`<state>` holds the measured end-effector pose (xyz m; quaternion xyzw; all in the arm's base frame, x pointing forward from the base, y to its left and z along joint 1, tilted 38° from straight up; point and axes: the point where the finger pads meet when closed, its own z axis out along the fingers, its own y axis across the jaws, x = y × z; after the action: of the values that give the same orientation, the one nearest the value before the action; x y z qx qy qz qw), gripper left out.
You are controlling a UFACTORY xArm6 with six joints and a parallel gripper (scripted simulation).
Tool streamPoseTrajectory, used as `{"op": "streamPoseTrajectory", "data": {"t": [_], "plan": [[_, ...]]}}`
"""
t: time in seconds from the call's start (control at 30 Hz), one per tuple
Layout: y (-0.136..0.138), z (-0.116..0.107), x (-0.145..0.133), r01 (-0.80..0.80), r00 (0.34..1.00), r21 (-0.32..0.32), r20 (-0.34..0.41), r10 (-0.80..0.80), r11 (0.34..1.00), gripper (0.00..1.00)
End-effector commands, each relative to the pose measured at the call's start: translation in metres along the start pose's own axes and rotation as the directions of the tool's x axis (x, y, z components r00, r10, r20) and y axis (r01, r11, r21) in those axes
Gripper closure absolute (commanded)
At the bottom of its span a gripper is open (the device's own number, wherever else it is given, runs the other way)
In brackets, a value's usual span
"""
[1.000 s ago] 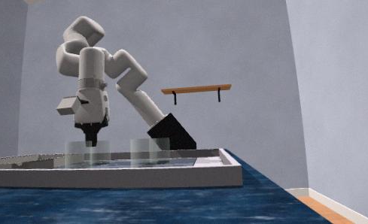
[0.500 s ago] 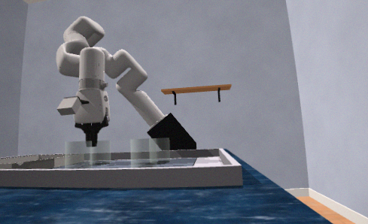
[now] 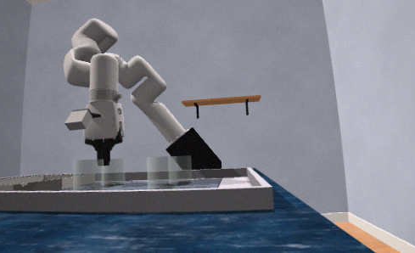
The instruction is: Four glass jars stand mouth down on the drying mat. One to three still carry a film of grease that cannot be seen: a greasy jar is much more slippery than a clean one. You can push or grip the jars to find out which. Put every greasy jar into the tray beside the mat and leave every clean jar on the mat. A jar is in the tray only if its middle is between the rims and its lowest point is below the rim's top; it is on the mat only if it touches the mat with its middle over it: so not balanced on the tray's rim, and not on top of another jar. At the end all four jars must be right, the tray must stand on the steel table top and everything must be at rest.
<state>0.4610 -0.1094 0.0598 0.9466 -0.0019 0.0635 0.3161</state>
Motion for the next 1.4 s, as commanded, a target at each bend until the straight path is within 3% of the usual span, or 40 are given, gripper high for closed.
{"op": "streamPoseTrajectory", "data": {"t": [0.0, 1.37], "plan": [[0.0001, -0.0011, 0.0005, -0.001, 1.000, 0.000, -0.003, 0.001, 1.000, 1.00], [0.0001, -0.0027, -0.0041, -0.001, 1.000, 0.000, -0.003, 0.001, 1.000, 1.00]]}}
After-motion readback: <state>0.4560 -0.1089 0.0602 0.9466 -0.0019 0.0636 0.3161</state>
